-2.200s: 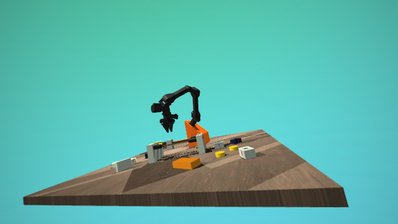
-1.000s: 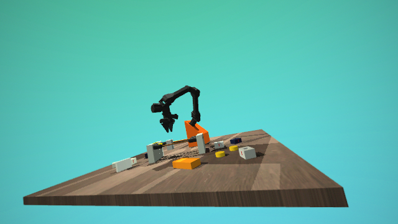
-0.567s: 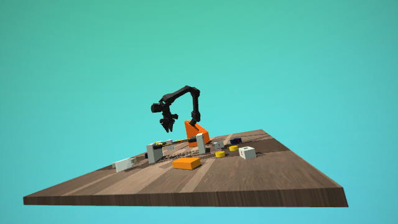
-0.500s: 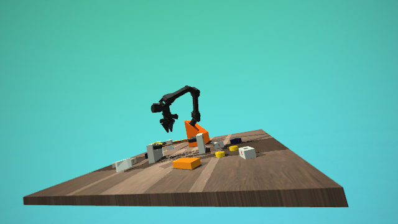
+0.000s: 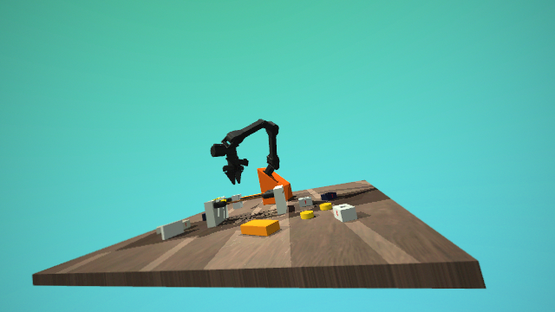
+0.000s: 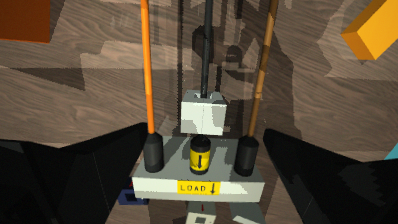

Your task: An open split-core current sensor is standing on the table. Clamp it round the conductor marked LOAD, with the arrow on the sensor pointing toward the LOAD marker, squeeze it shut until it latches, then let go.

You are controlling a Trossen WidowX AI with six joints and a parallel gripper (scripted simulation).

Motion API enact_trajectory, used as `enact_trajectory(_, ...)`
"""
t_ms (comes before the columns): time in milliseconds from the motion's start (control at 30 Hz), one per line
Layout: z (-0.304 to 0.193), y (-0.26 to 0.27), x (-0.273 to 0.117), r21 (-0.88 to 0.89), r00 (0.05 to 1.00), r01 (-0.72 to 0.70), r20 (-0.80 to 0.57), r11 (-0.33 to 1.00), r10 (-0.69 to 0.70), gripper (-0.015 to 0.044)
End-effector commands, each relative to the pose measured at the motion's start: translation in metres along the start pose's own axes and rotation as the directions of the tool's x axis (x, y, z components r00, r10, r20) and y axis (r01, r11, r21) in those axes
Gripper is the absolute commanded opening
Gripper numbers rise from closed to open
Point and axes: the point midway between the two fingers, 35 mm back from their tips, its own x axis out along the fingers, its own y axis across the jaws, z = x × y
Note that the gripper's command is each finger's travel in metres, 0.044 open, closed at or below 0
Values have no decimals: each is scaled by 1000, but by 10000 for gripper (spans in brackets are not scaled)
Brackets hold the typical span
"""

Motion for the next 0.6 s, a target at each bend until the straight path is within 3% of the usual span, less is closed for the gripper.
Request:
enact_trajectory(0,0,0,0,-4,1000,-2,-2,1000,2,440)
enact_trajectory(567,0,0,0,0,1000,0,0,1000,0,440)
